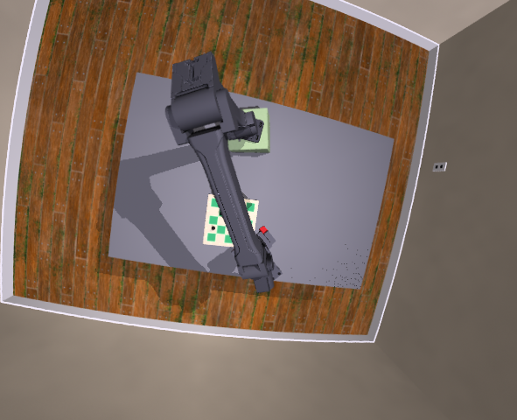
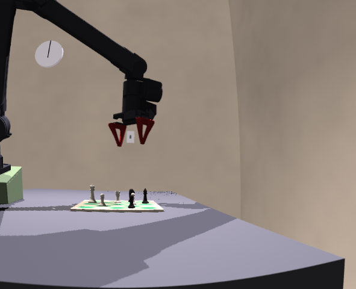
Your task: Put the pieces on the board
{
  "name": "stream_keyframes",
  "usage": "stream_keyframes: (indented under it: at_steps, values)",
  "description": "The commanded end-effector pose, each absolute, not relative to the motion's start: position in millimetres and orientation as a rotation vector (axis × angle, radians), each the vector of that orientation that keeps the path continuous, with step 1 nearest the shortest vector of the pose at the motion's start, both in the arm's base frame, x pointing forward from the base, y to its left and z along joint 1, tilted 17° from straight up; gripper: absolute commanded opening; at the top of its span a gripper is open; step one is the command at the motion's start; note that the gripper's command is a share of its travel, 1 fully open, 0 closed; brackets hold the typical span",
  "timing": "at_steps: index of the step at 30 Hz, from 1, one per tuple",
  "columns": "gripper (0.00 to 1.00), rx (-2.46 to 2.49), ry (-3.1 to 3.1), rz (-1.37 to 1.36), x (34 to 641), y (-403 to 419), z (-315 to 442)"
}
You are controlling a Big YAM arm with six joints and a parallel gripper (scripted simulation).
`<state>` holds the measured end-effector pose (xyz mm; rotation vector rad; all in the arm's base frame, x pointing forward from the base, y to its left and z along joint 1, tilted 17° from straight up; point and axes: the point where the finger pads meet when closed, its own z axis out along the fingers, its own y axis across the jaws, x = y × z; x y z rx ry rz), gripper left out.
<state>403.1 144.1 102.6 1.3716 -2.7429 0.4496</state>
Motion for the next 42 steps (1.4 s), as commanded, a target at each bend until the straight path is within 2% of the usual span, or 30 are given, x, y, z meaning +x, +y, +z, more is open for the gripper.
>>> stream_keyframes:
  at_steps: [1, 6, 42]
  values:
    - [1.0, 1.379, -2.783, 0.451, 419.2, 163.9, 126.4]
    - [1.0, 1.387, -2.817, 0.454, 418.1, 165.6, 147.9]
    - [1.0, 1.387, -2.811, 0.453, 418.3, 165.5, 145.9]
